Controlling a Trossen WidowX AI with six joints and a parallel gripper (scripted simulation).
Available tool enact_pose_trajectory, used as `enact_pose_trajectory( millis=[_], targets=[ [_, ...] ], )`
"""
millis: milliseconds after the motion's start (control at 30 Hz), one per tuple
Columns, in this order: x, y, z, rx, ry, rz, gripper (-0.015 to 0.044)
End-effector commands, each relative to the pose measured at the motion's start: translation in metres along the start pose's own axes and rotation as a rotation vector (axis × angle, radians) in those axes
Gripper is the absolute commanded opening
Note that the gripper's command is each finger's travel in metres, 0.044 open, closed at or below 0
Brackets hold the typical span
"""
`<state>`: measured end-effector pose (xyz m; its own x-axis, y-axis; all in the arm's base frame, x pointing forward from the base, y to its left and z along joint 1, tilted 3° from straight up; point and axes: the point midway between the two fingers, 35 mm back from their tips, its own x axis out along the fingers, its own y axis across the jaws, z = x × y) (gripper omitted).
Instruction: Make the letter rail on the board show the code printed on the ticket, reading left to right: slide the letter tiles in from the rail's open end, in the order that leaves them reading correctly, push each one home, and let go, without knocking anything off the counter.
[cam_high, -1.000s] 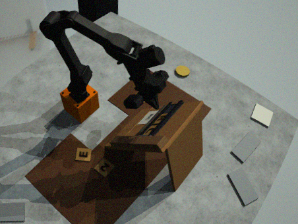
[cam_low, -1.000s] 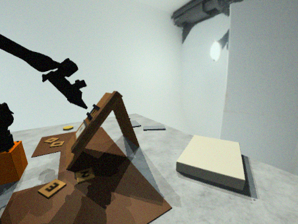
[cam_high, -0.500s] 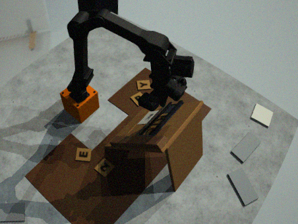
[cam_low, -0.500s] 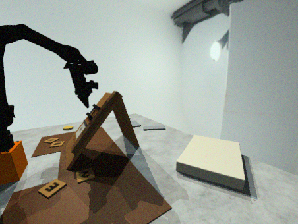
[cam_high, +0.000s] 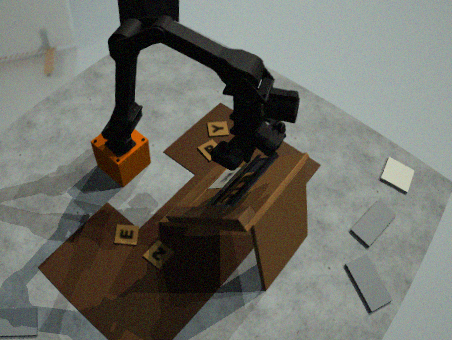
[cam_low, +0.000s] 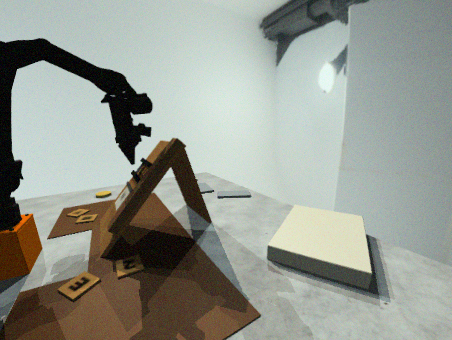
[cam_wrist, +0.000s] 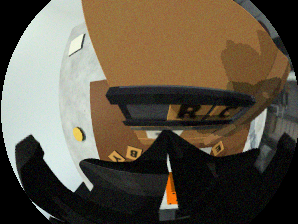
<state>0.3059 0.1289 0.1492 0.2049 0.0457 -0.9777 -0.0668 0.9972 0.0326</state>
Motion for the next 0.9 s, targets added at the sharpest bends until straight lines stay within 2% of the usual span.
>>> enact_pose_trajectory(
  millis=[0, 867],
  targets=[
    [0.002, 0.0007, 0.0021, 0.003, -0.001, 0.006, 0.0],
    [0.0101, 0.0031, 0.0121, 0.003, -0.002, 0.007, 0.0]
  ],
)
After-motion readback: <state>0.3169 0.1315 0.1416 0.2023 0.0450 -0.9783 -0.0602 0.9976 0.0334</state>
